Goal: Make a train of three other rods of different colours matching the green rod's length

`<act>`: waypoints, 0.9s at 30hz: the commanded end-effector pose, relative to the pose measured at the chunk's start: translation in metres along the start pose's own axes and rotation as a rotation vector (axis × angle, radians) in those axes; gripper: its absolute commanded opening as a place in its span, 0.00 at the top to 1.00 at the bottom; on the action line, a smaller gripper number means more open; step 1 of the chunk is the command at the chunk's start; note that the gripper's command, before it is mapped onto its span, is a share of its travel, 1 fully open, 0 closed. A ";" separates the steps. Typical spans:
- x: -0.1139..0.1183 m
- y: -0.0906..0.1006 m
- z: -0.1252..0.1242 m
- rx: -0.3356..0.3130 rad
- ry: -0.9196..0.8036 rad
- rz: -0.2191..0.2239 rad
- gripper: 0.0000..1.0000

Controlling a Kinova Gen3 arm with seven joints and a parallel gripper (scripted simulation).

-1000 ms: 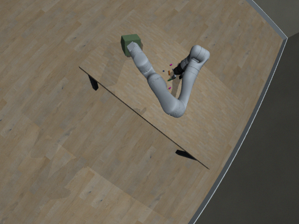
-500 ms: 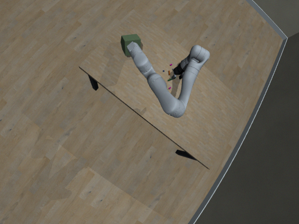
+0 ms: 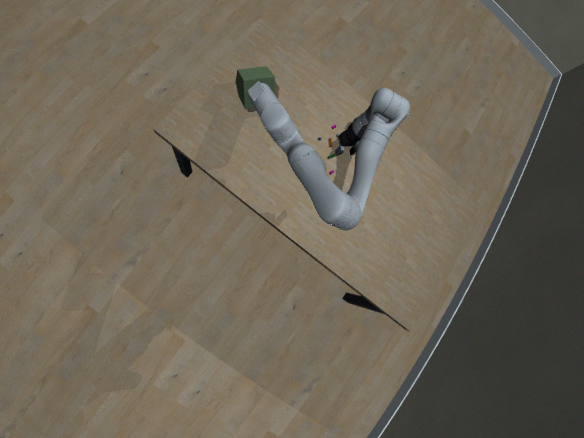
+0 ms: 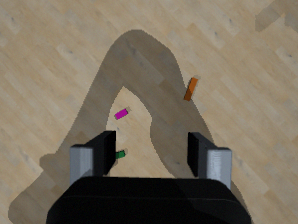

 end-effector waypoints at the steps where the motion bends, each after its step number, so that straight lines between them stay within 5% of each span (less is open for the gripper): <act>1: 0.000 0.000 0.000 0.000 0.000 -0.001 0.00; 27: -0.002 -0.002 0.002 0.002 -0.022 -0.002 0.00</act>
Point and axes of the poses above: the point where the finger pads meet when closed, its own y axis back along the fingers, its own x axis across the jaws, z = x × y, the point moved 3 cm from there along y, back along the fingers, and after that the axes turned 14 degrees about y, right-handed, at the moved point
